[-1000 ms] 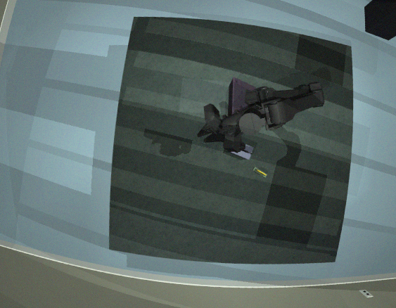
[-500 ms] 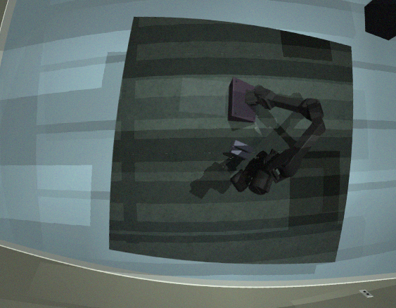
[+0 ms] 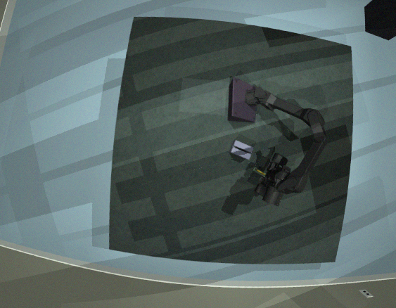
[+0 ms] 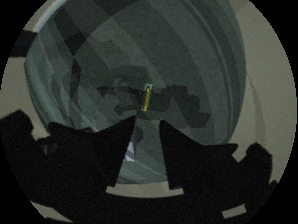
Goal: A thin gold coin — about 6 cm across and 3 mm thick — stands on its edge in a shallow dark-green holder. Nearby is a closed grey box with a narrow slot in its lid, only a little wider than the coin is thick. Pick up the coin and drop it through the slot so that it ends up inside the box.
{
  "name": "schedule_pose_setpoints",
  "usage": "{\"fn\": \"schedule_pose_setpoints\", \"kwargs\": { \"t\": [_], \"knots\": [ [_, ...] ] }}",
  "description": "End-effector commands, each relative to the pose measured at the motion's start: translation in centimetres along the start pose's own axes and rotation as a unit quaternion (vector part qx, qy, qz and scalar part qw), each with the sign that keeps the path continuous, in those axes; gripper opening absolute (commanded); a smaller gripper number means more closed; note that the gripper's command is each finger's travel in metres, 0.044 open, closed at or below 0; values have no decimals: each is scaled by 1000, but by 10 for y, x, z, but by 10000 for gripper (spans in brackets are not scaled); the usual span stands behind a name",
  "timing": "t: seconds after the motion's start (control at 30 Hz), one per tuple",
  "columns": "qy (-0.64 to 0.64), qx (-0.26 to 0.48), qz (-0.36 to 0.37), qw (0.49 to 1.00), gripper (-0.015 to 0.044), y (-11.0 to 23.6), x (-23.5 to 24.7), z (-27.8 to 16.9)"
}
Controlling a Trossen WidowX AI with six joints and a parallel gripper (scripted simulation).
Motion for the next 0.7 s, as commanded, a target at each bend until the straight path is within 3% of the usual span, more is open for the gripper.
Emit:
{"fn": "schedule_pose_setpoints", "kwargs": {
  "t": [0.0,0.67],
  "knots": [
    [1,-4,4,1000,161,-22,1,3],
    [1,-4,4,1000,161,-61,0,5]
  ]
}}
Point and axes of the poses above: the point midway between the two fingers, 35 mm back from their tips, its own y axis back along the fingers, its own x axis across the jaws, z = x × y, the point moved 10 cm from there along y, back along the fingers, and after that the axes turned 5 degrees about y, right-handed, at the moved point
